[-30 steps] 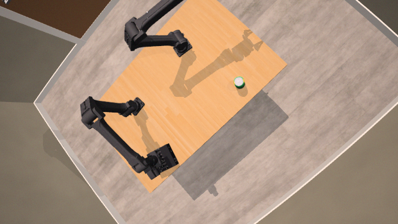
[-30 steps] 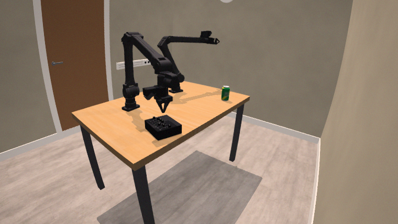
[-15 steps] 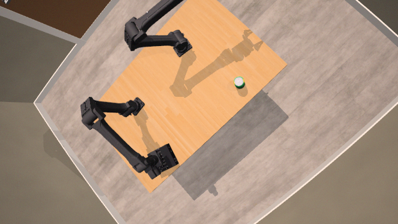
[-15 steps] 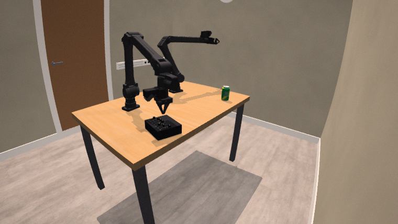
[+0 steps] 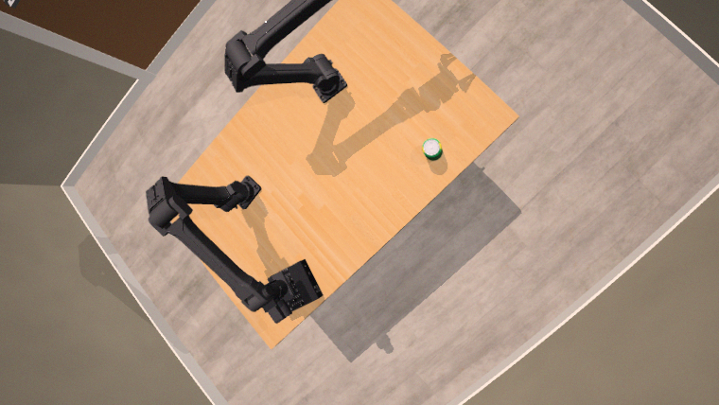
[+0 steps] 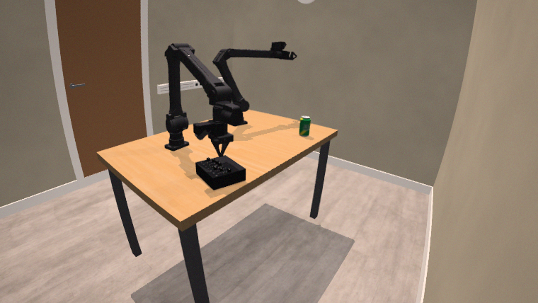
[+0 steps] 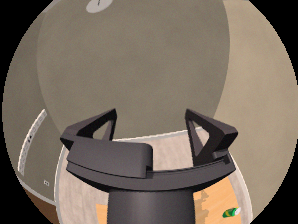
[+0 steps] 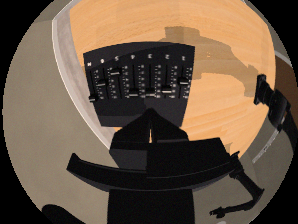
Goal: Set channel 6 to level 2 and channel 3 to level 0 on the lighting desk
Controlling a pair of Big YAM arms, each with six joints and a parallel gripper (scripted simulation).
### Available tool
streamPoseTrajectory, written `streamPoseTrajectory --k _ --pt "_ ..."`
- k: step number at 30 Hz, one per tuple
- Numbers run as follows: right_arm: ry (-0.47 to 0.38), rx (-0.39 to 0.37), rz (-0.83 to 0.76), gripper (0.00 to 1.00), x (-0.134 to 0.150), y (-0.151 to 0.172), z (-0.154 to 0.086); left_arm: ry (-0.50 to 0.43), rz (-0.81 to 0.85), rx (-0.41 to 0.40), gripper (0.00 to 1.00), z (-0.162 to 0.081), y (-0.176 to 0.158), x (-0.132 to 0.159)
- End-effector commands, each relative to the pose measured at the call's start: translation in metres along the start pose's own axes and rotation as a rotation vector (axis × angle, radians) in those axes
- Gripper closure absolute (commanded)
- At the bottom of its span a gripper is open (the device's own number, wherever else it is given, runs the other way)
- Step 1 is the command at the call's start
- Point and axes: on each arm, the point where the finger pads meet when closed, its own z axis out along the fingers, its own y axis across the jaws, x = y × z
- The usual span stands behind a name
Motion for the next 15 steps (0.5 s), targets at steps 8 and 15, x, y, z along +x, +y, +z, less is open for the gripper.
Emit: streamPoseTrajectory --k 8,15 --pt "0.003 -0.052 0.001 1.0 0.007 0.014 -0.01 -0.038 -0.008 -0.003 0.0 -0.003 0.003 -0.012" --pt "-0.003 -0.012 0.001 1.0 0.006 0.006 0.006 -0.038 -0.008 -0.003 0.0 -0.003 0.003 -0.012"
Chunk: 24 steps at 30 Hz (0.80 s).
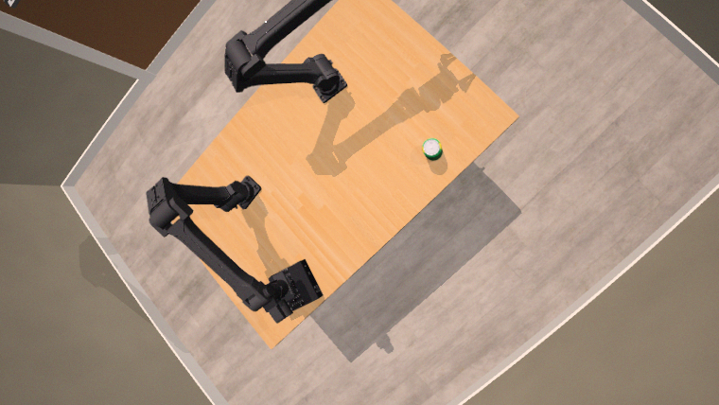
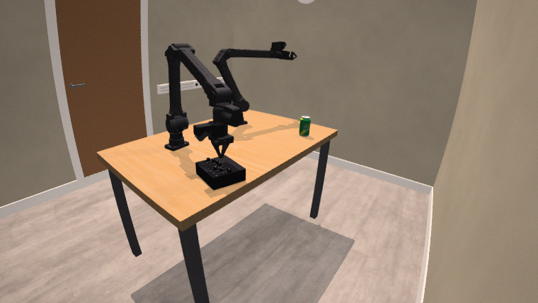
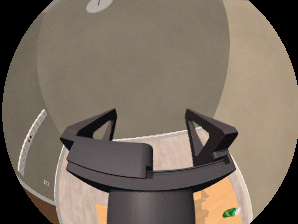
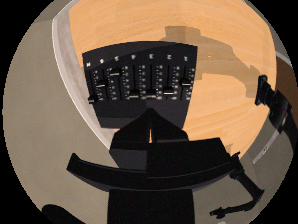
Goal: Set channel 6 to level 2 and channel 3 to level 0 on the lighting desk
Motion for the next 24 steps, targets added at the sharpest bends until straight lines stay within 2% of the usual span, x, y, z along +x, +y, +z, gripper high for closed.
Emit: streamPoseTrajectory --k 1,24 --pt "-0.004 -0.004 0.001 1.0 0.0059 0.0032 0.0022 -0.038 -0.008 -0.003 0.0 -0.003 0.0027 -0.0118" --pt "-0.002 -0.017 0.001 1.0 0.0063 0.0056 -0.0027 -0.038 -0.008 -0.003 0.0 -0.003 0.0027 -0.0118"
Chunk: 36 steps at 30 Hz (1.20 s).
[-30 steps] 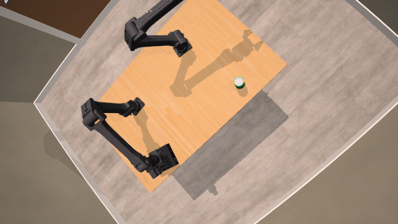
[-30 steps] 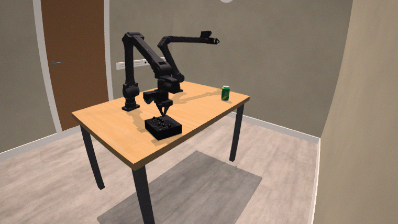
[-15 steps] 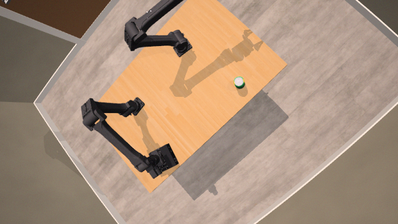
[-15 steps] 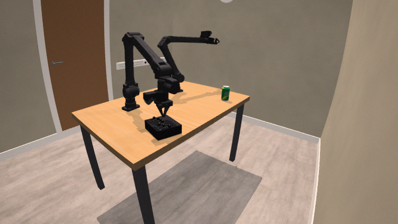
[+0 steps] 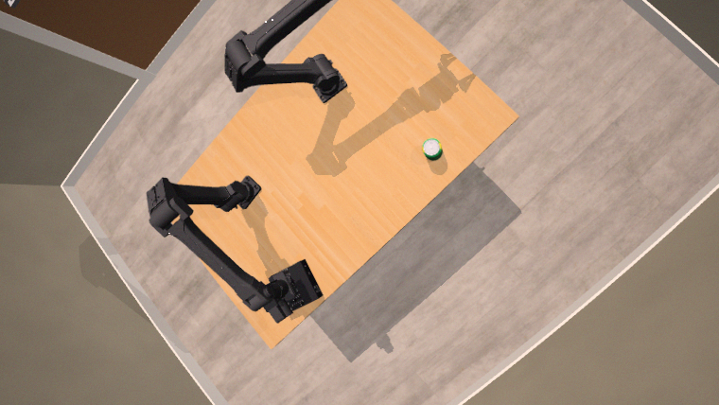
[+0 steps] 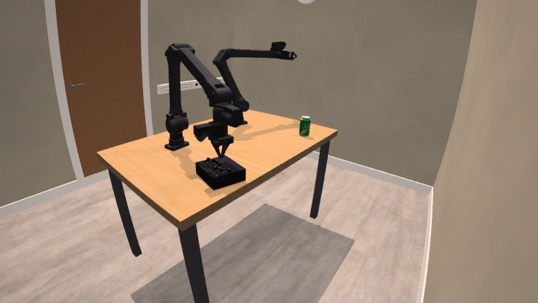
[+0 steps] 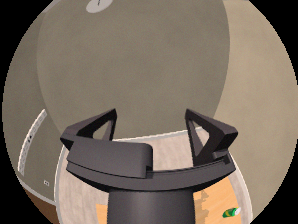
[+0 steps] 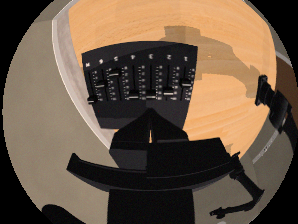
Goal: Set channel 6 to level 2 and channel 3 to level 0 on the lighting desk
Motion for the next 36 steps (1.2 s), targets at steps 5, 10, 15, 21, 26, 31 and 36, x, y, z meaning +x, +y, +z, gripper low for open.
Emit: streamPoseTrajectory --k 5,10,15,21,26,31,36 --pt "-0.002 -0.019 0.001 1.0 0.0063 0.0059 -0.0041 -0.038 -0.008 -0.003 0.0 -0.003 0.0027 -0.0118" --pt "-0.002 -0.019 0.001 1.0 0.0063 0.0059 -0.0041 -0.038 -0.008 -0.003 0.0 -0.003 0.0027 -0.0118" --pt "-0.002 -0.019 0.001 1.0 0.0063 0.0059 -0.0041 -0.038 -0.008 -0.003 0.0 -0.003 0.0027 -0.0118" --pt "-0.002 -0.019 0.001 1.0 0.0063 0.0059 -0.0041 -0.038 -0.008 -0.003 0.0 -0.003 0.0027 -0.0118" --pt "-0.002 -0.019 0.001 1.0 0.0074 0.006 -0.0041 -0.038 -0.008 -0.003 0.0 -0.003 0.0027 -0.0118" --pt "-0.001 -0.02 0.001 1.0 0.0106 0.0063 -0.0043 -0.038 -0.008 -0.003 0.0 -0.003 0.0027 -0.0118" --pt "-0.001 -0.02 0.001 1.0 0.0116 0.0064 -0.0044 -0.038 -0.008 -0.003 0.0 -0.003 0.0027 -0.0118"
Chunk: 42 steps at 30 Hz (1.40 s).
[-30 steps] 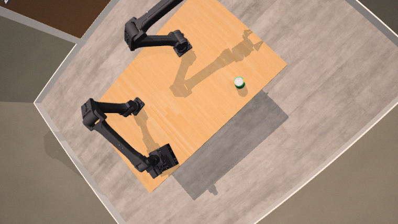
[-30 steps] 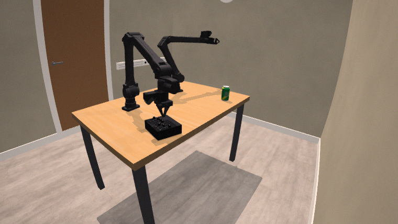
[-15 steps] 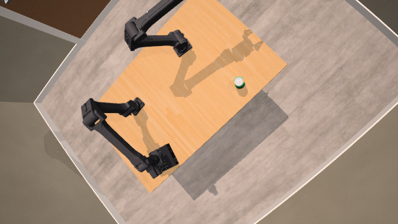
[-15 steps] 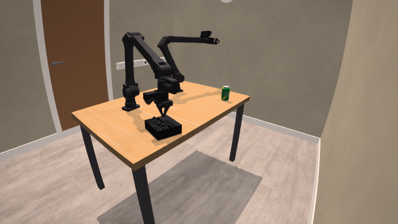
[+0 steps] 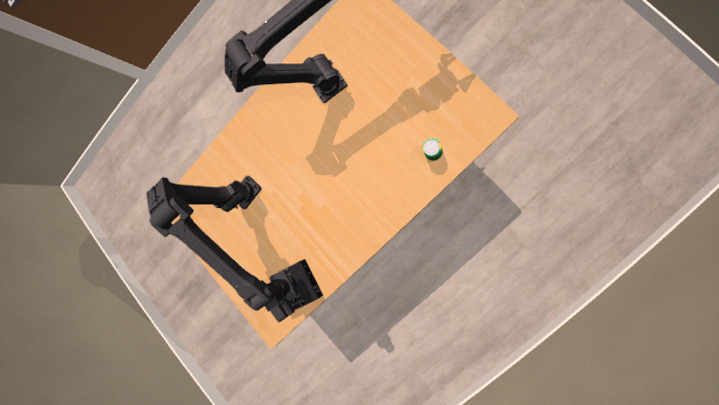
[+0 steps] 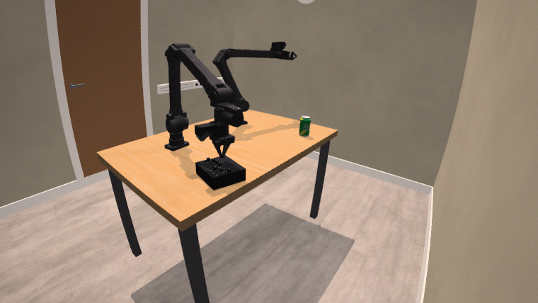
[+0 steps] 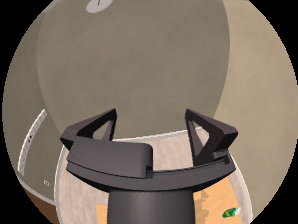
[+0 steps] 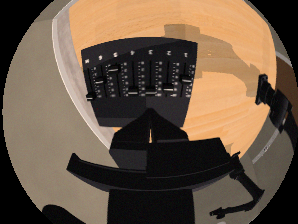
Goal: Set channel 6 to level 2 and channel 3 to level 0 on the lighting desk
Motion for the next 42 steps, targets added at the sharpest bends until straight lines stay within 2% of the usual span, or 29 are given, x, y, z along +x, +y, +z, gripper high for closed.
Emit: streamPoseTrajectory --k 1,37,42 --pt "-0.001 -0.02 0.006 1.0 0.0055 0.0073 -0.0044 -0.038 -0.008 -0.003 0.0 -0.003 0.0027 -0.0118" --pt "-0.001 -0.02 0.007 1.0 0.0051 0.0073 -0.0044 -0.038 -0.008 -0.003 0.0 -0.003 0.0027 -0.0118" --pt "-0.003 -0.011 0.007 1.0 0.0047 0.0046 0.0016 -0.038 -0.008 -0.003 0.0 -0.003 0.0027 -0.0118"
